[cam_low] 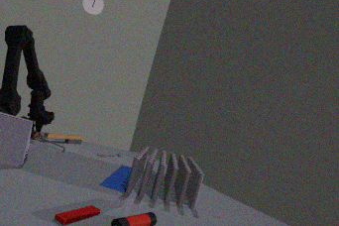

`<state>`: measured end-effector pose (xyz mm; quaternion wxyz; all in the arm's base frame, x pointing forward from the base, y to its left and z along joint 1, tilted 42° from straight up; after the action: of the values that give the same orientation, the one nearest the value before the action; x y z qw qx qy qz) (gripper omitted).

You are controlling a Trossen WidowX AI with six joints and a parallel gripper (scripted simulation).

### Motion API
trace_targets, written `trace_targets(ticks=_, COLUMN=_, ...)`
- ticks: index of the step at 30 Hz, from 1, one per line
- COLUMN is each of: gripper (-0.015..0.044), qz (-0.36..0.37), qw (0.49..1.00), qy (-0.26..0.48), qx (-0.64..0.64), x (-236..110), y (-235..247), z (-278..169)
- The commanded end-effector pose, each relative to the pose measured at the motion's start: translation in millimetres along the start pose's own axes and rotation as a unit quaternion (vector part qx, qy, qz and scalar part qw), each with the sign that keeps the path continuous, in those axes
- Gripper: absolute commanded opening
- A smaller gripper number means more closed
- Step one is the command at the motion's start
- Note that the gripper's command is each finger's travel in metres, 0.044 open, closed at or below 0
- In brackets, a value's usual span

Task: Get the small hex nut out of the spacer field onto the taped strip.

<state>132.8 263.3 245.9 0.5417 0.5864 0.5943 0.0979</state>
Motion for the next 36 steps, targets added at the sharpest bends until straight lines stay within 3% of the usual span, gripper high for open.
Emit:
trace_targets(ticks=1, gripper=0.0000, qz=-0.001, qw=1.000, qy=0.000, qx=0.000, x=2.8, y=-4.9, z=1.7)
trace_targets(ticks=5, gripper=0.0000, qz=0.005, qw=1.000, qy=0.001, qx=-0.001, x=2.8, y=-5.1, z=1.7)
trace_targets(ticks=22, gripper=0.0440, qz=0.007, qw=1.000, qy=0.002, qx=-0.003, x=-1.1, y=0.0, z=-0.2)
trace_targets(ticks=29, gripper=0.0440, qz=0.007, qw=1.000, qy=0.001, qx=-0.004, x=-60.9, y=18.9, z=-0.8)
trace_targets(ticks=36, gripper=0.0440, qz=0.008, qw=1.000, qy=0.001, qx=-0.003, x=-66.7, y=20.1, z=-1.0)
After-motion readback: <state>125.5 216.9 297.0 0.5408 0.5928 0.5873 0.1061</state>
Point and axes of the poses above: the point midway between the two fingers, 35 mm back from their tips, its own x axis out along the fingers, its own y axis across the jaws, z = x × y, the point moved 2 cm from there along -x, back along the fingers, and after that the axes turned 1 degree about -x, right-handed, at the moved point
